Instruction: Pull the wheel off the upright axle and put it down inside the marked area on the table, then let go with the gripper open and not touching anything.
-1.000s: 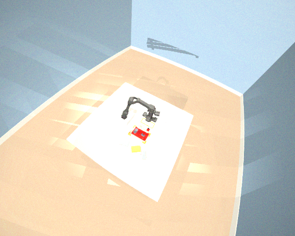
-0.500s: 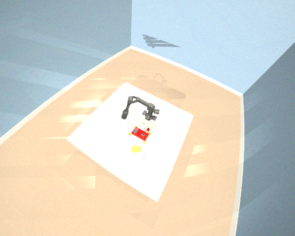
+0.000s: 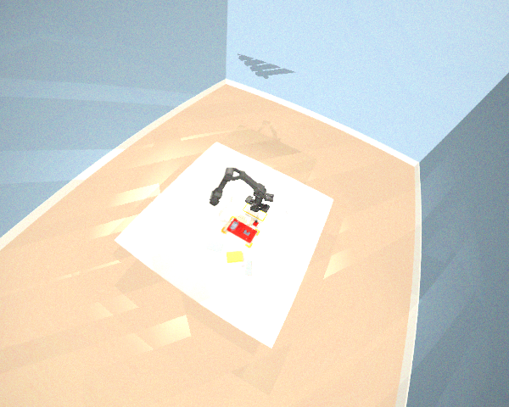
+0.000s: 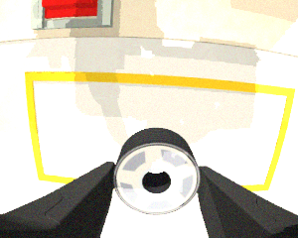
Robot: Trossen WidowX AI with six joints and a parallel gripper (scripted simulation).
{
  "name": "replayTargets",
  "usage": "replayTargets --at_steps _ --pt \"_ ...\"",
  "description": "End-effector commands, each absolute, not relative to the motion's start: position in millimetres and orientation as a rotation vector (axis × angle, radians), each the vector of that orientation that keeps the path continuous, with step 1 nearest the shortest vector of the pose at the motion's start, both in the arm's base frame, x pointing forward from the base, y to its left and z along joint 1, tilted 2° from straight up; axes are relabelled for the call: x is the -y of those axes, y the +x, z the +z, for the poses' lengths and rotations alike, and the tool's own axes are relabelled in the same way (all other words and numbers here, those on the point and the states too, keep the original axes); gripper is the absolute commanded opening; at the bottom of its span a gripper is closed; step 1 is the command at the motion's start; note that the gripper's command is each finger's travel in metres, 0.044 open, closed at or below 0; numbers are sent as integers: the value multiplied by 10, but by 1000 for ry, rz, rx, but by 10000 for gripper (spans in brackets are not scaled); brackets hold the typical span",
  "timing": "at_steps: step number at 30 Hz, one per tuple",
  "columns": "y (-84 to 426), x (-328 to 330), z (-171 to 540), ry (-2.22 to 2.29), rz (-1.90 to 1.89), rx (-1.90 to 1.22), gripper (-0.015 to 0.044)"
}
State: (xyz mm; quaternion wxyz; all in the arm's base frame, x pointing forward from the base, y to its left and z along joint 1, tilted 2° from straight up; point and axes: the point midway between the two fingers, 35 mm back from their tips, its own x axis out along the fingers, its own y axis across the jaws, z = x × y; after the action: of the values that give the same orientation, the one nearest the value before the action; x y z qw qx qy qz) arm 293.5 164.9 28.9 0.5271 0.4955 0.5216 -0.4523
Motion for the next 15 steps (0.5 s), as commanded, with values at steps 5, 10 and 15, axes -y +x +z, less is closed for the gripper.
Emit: replayTargets --at_steps 5,10,15 --pt "2913 -1636 -42 1185 -1088 -1242 0" --pt "2902 -1634 0 1175 -1093 -1251 79" --pt "2902 -1634 0 1175 -1093 -1251 210"
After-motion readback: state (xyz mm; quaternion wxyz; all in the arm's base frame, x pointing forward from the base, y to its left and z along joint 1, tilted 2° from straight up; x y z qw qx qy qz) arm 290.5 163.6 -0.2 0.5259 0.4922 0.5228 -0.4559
